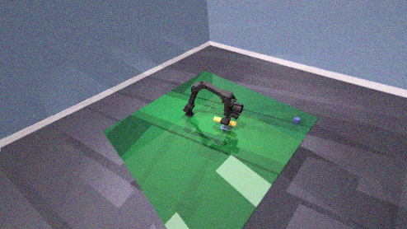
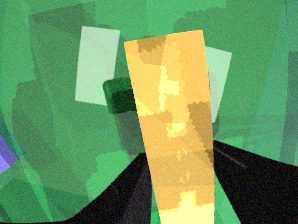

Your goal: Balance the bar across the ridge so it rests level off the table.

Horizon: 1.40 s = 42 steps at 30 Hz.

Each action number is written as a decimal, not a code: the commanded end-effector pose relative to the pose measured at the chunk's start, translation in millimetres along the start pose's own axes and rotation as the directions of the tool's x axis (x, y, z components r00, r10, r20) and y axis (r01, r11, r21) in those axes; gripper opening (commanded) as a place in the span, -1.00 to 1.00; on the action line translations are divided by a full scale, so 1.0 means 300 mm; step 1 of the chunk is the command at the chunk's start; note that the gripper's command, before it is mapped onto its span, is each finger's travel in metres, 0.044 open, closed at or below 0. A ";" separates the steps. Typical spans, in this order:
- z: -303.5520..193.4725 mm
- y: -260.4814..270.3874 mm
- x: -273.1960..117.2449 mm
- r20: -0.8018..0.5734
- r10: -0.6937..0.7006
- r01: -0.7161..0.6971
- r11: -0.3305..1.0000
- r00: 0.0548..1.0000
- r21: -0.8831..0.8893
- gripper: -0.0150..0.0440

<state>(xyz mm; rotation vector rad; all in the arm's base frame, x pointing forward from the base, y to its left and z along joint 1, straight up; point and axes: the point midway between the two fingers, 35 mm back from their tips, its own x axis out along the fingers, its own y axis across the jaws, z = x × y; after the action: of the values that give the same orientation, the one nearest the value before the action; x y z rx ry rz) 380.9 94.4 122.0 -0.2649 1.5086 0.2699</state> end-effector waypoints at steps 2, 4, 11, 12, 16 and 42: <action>0.000 0.000 0.001 -0.001 0.000 0.000 1.000 1.000 0.000 0.09; 0.000 0.000 0.001 -0.001 0.000 0.000 1.000 1.000 0.000 0.09; 0.000 0.000 0.001 -0.001 0.000 0.000 1.000 1.000 0.000 0.09; 0.000 0.000 0.001 -0.001 0.000 0.000 1.000 1.000 0.000 0.09; 0.000 0.000 0.001 -0.001 0.000 0.000 1.000 1.000 0.000 0.14; 0.011 -0.001 -0.167 0.041 -0.004 0.004 1.000 0.999 0.000 1.00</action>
<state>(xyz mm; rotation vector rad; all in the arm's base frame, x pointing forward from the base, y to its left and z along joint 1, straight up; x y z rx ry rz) 379.4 94.0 134.6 -0.2658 1.5172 0.2698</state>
